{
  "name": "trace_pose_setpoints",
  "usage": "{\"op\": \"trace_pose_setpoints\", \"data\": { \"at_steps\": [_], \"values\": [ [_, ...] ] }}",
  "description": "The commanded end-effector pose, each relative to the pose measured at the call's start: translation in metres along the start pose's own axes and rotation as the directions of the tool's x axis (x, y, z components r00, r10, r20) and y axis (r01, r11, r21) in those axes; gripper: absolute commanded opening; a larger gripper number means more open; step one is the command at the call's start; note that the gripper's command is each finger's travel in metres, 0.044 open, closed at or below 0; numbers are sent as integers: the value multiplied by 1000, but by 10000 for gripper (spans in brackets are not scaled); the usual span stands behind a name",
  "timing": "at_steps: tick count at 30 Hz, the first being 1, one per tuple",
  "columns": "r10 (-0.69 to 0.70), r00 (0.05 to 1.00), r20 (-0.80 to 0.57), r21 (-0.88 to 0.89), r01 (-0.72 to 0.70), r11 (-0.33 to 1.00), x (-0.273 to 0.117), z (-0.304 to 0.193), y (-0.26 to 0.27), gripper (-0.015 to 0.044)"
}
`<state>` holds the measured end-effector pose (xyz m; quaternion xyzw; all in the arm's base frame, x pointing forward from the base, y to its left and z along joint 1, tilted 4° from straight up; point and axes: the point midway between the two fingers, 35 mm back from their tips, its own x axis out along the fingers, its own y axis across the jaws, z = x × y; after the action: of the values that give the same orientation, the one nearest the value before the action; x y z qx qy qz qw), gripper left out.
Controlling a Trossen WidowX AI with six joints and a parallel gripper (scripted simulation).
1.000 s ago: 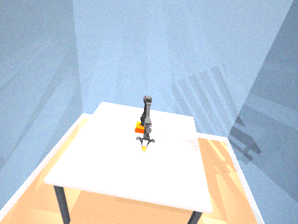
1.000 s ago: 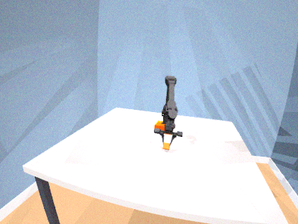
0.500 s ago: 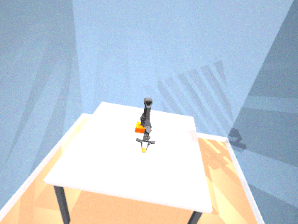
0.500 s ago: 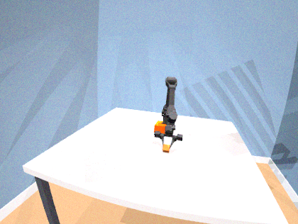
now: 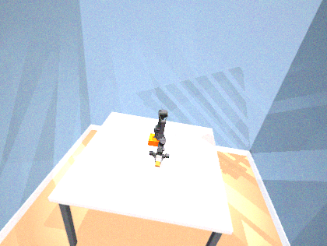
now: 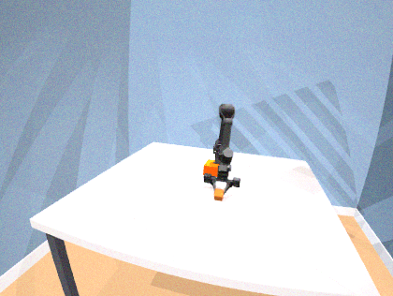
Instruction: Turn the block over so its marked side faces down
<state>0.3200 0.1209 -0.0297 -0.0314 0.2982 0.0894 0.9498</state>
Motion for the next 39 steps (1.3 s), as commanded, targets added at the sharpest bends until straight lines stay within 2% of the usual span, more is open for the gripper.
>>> {"op": "trace_pose_setpoints", "data": {
  "at_steps": [1,18,34,35,39],
  "values": [
    [-5,1000,29,-1,5,1000,-3,1,-1,0],
    [-5,998,57,-1,5,1000,-5,4,-1,0],
    [-5,998,57,-1,5,1000,-5,4,-1,420],
    [-5,998,57,-1,5,1000,-5,4,-1,440],
    [-5,998,57,-1,5,1000,-5,4,-1,440]
  ]
}}
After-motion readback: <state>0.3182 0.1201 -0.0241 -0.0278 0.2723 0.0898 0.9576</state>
